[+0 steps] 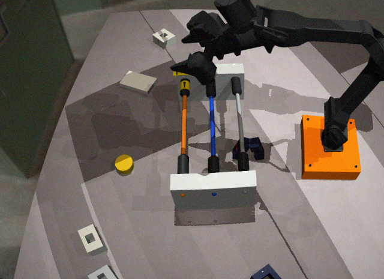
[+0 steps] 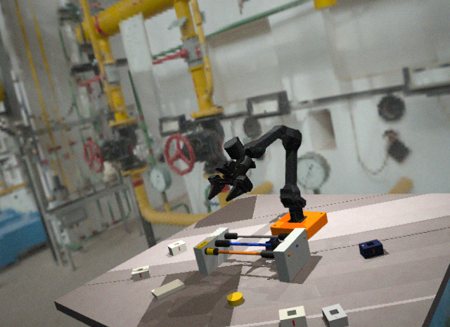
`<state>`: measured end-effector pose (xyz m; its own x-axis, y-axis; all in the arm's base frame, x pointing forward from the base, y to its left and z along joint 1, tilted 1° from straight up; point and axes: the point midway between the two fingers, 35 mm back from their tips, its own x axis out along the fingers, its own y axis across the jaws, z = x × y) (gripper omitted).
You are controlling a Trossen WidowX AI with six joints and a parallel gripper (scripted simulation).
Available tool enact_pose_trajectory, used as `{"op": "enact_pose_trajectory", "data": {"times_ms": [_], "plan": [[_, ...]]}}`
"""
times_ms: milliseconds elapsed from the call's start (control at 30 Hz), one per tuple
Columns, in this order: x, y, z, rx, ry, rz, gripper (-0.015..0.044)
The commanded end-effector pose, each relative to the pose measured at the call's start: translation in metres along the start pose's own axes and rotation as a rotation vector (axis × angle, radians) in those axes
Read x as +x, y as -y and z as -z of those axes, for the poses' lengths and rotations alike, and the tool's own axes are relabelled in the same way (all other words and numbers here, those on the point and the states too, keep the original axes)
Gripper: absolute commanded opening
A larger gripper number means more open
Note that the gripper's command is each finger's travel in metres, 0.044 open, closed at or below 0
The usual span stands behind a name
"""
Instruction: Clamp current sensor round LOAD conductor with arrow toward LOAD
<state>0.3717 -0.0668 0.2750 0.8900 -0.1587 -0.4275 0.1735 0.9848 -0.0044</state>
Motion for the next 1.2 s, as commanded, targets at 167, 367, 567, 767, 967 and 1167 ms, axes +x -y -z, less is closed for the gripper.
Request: {"op": "enact_pose_trajectory", "data": {"times_ms": [167, 367, 567, 767, 967, 1167], "plan": [[0.050, 0.083, 0.054, 0.148, -0.554, 0.136, 0.0440], [0.053, 0.102, 0.069, 0.195, -0.677, 0.158, 0.0440], [0.053, 0.102, 0.069, 0.195, -0.677, 0.158, 0.0440], [0.053, 0.102, 0.069, 0.195, -0.677, 0.158, 0.0440], [0.053, 0.102, 0.069, 0.195, -0.677, 0.158, 0.0440], [0.053, 0.102, 0.069, 0.195, -0.677, 0.158, 0.0440]]}}
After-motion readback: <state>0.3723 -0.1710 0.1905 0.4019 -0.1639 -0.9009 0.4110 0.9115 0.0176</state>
